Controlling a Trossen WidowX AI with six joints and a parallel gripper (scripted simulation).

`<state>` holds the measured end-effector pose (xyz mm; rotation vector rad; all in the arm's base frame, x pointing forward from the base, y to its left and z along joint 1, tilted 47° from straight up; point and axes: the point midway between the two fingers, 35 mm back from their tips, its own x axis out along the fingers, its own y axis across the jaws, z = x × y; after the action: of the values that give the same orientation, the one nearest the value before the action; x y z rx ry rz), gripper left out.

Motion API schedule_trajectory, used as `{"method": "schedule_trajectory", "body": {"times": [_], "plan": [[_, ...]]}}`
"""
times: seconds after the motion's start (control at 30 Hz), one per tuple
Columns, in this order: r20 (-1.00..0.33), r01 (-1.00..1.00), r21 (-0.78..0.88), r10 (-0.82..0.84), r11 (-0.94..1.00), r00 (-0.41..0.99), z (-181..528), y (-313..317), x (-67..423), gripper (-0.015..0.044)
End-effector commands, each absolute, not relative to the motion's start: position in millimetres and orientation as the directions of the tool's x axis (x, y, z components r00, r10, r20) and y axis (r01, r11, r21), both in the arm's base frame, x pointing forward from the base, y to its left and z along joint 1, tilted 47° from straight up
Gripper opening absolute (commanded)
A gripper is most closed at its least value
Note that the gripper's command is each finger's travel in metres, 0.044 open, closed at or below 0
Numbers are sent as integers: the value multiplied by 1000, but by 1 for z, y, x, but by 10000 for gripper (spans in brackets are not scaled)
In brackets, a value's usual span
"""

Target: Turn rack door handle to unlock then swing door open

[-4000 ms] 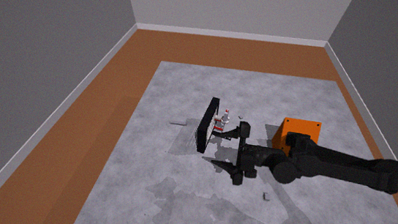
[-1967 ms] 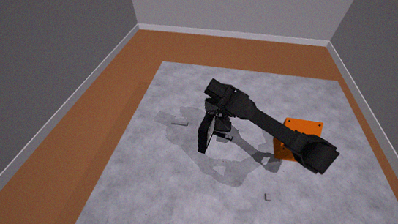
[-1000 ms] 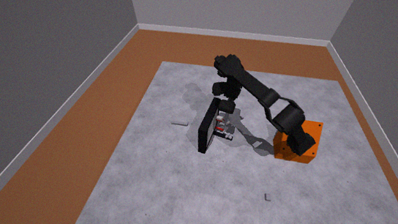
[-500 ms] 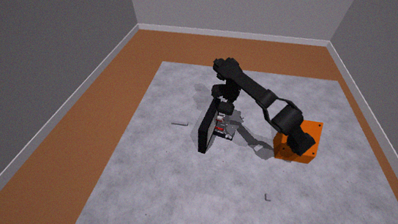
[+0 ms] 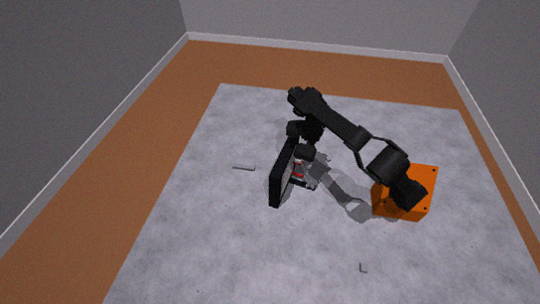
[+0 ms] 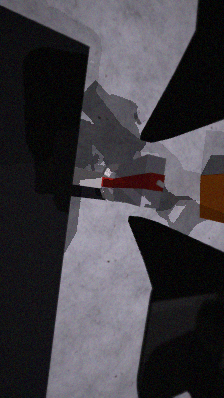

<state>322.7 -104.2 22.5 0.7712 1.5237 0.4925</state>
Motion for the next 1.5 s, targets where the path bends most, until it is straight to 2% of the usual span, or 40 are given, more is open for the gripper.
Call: {"method": "schedule_trajectory", "body": {"times": [0.0, 0.5, 0.73, 1.17, 1.3, 1.47], "plan": [[-690, 179, 715, 724, 676, 20, 17, -96, 322, 283], [-688, 179, 716, 725, 675, 20, 3, -80, 321, 283], [-688, 179, 716, 725, 675, 20, 3, -80, 321, 99], [-688, 179, 716, 725, 675, 20, 3, -80, 321, 13], [-688, 187, 715, 725, 673, 20, 3, -80, 321, 11], [-688, 390, 673, 725, 628, 20, 3, -80, 321, 11]]}}
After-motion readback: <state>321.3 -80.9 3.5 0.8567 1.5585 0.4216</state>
